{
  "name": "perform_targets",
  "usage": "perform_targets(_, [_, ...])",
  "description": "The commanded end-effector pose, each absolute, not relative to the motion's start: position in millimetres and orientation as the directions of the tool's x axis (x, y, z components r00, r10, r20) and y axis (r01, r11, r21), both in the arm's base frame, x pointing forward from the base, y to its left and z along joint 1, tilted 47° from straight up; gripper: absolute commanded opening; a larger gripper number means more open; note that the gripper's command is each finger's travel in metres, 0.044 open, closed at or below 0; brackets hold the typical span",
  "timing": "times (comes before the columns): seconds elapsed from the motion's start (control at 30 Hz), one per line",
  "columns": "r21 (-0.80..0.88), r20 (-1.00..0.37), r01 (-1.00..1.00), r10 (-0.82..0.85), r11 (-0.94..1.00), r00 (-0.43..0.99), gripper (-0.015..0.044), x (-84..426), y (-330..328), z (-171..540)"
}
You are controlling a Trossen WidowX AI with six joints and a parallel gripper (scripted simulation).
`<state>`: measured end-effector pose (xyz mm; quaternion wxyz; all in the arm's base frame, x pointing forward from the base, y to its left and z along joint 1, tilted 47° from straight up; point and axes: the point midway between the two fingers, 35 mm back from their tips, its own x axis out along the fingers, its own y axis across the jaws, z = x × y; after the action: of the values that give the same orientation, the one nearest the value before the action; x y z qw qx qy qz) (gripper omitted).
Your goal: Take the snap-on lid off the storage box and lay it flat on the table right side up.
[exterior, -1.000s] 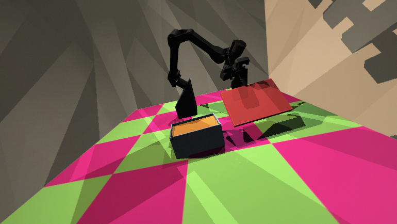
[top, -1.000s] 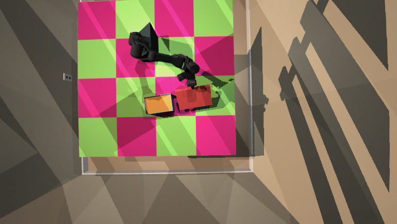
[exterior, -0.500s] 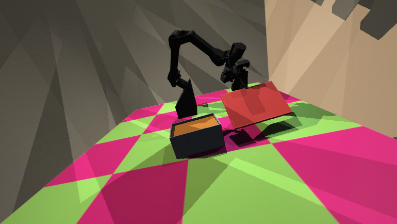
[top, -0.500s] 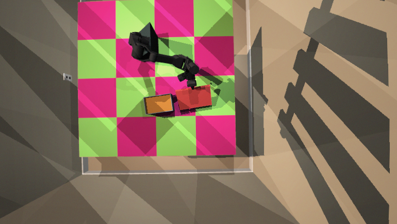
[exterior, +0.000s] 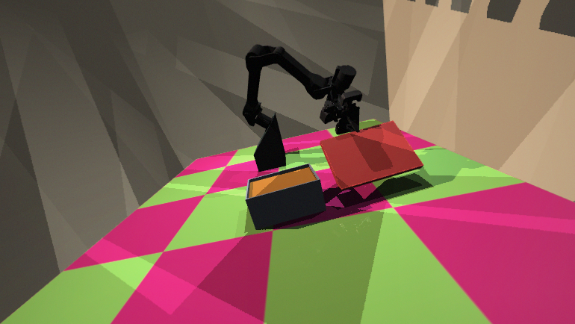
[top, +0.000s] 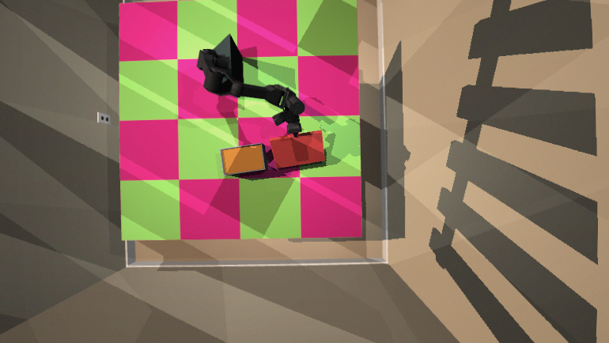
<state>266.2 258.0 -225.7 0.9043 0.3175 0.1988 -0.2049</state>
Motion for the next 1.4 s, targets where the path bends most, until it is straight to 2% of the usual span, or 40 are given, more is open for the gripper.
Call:
perform_targets(0.0, [0.495,-0.49,0.495,-0.241,0.714,0.838,0.0,266.9,257.0,-227.5])
perform_targets(1.37, [0.495,-0.489,0.494,-0.241,0.715,0.838,0.0,272.3,233.4,-250.1])
